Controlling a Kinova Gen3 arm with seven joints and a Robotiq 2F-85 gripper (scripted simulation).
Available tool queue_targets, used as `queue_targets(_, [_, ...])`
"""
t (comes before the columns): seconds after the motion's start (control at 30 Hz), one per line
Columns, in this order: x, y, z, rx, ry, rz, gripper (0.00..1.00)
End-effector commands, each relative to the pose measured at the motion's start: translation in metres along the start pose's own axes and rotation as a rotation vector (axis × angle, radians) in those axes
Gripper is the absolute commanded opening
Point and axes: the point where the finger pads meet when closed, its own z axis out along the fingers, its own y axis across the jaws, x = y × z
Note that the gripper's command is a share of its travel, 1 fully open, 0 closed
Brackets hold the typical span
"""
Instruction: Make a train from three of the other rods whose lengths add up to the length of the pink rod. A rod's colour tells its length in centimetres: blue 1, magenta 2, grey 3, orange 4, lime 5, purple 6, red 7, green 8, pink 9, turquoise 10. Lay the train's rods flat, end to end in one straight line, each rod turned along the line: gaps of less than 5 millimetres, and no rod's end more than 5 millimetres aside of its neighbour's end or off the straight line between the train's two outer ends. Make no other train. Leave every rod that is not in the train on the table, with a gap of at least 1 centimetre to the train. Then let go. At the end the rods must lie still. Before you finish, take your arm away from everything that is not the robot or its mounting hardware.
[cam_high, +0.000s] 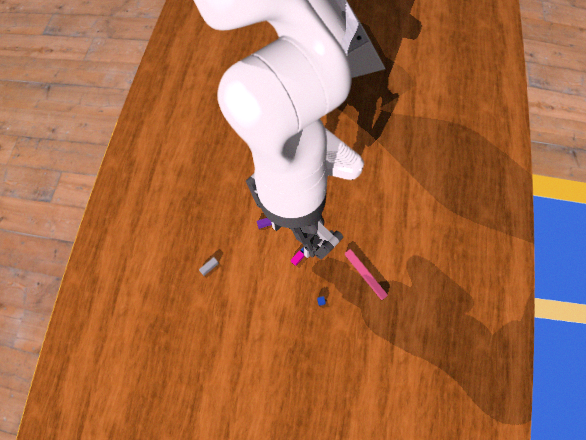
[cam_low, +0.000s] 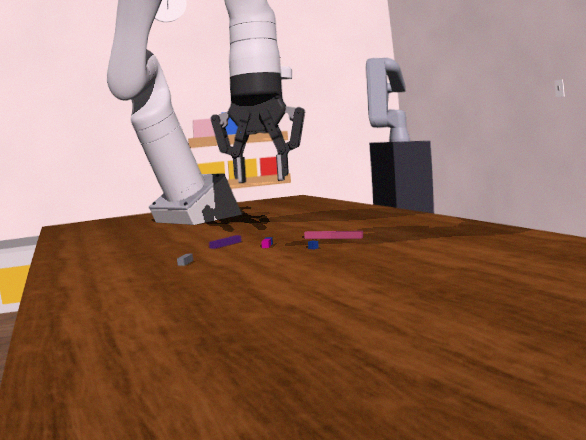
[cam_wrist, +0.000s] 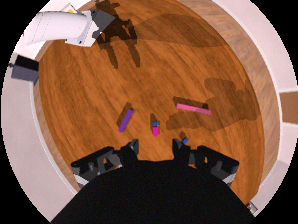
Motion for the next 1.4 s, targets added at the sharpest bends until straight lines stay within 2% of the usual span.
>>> queue_targets(0.0, [0.000, 0.000, 0.000, -0.001, 0.000, 0.000, 1.00])
queue_targets(0.5, [0.000, 0.000, 0.000, -0.001, 0.000, -0.020, 1.00])
queue_targets(0.93, [0.002, -0.004, 0.002, 0.003, 0.002, -0.135, 1.00])
queue_targets(1.37, [0.006, -0.014, 0.006, 0.009, 0.008, -0.443, 1.00])
